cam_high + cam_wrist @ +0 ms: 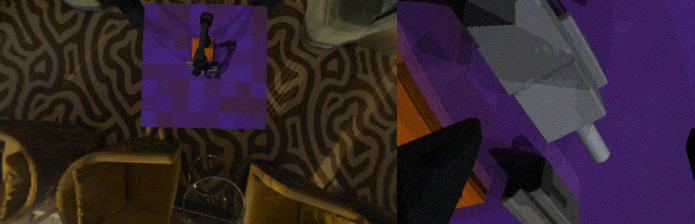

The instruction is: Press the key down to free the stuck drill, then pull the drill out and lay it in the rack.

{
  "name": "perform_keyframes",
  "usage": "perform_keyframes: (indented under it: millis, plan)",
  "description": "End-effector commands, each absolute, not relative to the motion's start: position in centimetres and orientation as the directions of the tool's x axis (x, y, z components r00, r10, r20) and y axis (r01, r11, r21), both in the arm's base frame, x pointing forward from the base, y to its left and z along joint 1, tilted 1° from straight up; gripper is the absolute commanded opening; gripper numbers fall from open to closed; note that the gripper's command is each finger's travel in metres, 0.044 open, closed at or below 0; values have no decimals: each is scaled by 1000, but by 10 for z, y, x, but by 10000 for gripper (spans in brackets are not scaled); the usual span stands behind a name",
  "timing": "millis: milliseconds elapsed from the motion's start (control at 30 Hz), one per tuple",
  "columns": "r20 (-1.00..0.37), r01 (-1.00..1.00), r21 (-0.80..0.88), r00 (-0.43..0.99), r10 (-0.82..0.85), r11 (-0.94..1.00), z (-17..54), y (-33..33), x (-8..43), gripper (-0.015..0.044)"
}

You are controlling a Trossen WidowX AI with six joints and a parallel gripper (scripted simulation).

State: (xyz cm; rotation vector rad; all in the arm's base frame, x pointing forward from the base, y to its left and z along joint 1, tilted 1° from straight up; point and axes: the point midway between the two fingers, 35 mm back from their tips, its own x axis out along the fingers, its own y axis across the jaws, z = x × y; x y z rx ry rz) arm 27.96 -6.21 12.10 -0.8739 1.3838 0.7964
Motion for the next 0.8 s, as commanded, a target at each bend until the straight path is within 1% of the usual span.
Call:
perform_keyframes:
  millis: [0, 67, 767]
  plan:
    - [-999, -999, -45, 45, -28, -24, 93, -110, 273, 440]
    - [-999, -997, -44, 46, -28, -65, 91, -113, 273, 440]
    - [-999, -997, -44, 46, -28, -65, 89, -113, 273, 440]
